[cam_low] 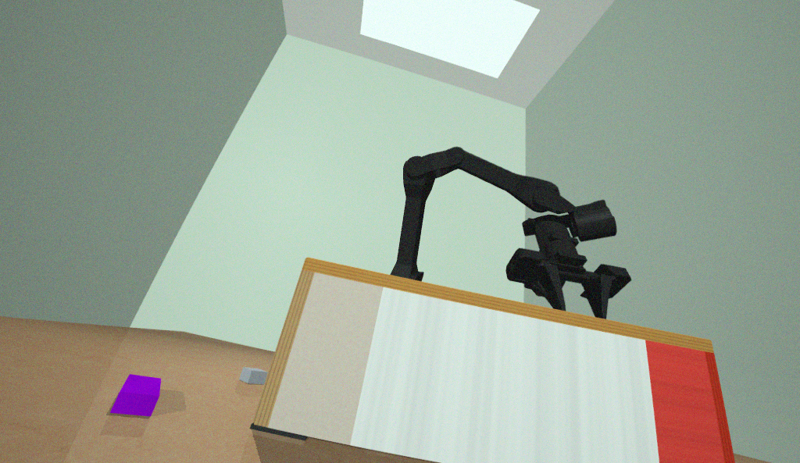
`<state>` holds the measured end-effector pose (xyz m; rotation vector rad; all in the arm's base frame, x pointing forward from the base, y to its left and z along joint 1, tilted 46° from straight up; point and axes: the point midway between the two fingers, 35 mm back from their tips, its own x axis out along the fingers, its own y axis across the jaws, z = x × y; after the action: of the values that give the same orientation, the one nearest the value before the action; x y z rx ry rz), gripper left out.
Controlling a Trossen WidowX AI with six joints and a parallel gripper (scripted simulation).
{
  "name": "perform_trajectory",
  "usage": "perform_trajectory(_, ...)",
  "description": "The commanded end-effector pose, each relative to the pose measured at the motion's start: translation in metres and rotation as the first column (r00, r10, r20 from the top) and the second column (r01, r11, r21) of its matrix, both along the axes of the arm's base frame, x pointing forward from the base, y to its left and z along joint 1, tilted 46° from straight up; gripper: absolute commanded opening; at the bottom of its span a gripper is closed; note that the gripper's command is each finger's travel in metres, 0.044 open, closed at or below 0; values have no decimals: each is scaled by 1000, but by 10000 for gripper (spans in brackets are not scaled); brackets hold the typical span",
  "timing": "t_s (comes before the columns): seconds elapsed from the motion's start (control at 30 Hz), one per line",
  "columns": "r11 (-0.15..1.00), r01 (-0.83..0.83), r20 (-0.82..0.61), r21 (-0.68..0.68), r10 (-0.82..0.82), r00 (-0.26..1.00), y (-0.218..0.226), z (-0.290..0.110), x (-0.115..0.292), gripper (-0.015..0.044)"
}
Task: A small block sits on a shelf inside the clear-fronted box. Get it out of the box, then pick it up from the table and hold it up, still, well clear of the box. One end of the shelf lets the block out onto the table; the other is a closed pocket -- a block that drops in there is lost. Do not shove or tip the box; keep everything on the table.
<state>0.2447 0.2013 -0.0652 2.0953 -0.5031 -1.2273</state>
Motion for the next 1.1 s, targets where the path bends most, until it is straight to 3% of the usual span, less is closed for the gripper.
perform_trajectory(0.0,1000,-4,-9,-13,4,1000,-25,-27,6,285)
perform_trajectory(0.13,1000,-3,-6,-17,3,1000,-65,-60,9,285)
perform_trajectory(1.07,1000,-4,-6,-17,3,1000,-89,-86,13,285)
